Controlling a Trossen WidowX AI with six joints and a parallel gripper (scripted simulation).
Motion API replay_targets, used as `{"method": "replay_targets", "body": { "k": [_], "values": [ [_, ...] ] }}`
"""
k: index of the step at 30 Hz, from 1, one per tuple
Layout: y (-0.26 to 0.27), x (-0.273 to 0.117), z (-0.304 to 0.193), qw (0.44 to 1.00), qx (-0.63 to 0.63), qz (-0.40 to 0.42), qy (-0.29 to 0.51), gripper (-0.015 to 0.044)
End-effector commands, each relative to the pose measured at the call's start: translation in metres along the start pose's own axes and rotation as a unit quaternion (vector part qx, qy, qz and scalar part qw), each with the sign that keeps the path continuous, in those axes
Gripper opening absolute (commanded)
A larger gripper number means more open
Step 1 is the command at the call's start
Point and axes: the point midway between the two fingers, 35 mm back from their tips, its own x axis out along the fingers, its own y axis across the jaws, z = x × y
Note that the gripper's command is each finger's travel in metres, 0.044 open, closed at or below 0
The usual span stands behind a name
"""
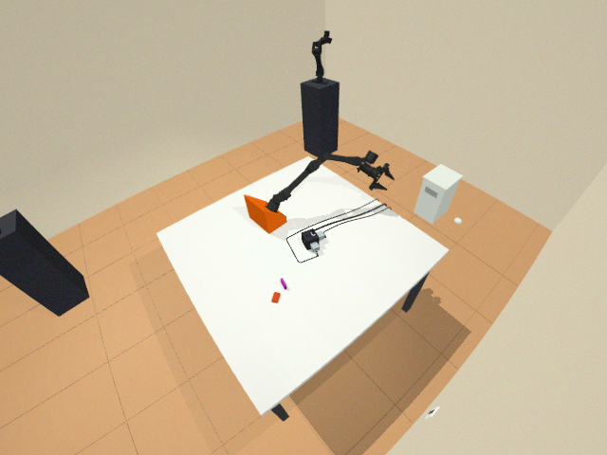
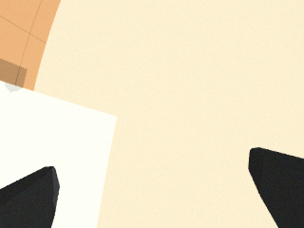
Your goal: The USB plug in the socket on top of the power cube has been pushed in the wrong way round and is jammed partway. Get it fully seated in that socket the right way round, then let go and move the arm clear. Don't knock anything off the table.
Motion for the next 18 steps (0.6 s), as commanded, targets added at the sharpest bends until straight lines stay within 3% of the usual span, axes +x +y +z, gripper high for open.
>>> {"method": "replay_targets", "body": {
  "k": [1, 4, 10, 18],
  "values": [
    [0.002, 0.002, -0.004, 1.000, 0.006, 0.005, 0.004, 0.0426],
    [0.030, 0.021, -0.066, 0.991, 0.100, 0.068, 0.064, 0.0440],
    [0.061, 0.029, -0.141, 0.954, 0.226, 0.125, 0.152, 0.0440],
    [0.106, 0.007, -0.255, 0.826, 0.442, 0.166, 0.309, 0.0440]
  ]
}}
